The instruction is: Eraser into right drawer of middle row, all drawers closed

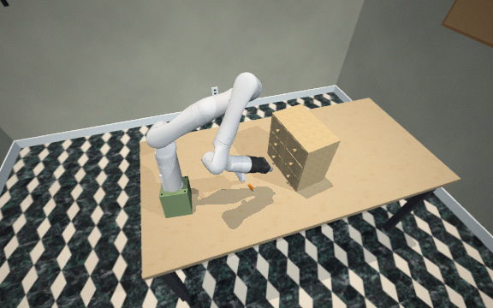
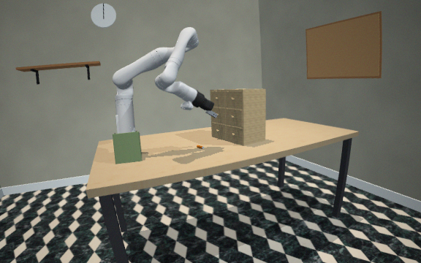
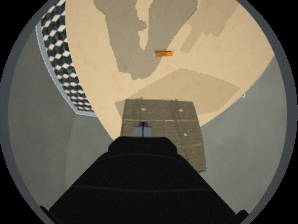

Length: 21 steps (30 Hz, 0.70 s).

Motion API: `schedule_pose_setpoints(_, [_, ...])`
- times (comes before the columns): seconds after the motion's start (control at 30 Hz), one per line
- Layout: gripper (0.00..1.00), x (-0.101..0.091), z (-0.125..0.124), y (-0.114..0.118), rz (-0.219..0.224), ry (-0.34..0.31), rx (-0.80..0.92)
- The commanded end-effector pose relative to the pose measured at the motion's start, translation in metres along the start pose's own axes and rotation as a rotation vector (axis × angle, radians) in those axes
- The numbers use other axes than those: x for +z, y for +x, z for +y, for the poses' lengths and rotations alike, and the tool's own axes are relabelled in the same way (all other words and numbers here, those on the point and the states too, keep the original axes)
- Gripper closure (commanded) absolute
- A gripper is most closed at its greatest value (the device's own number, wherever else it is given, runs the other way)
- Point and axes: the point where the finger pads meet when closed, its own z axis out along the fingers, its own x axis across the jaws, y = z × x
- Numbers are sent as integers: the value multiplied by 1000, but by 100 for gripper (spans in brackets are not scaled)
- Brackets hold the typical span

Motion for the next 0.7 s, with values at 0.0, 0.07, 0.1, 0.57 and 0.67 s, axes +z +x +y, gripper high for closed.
schedule_pose_setpoints(0.0, [100, 0, 3, 0, 0, 0, -3])
schedule_pose_setpoints(0.07, [100, -1, 3, 0, 1, 4, -3])
schedule_pose_setpoints(0.1, [100, -1, 3, 0, 1, 6, -3])
schedule_pose_setpoints(0.57, [100, -5, 5, 0, 0, 46, -3])
schedule_pose_setpoints(0.67, [100, -7, 6, 0, 1, 61, -3])
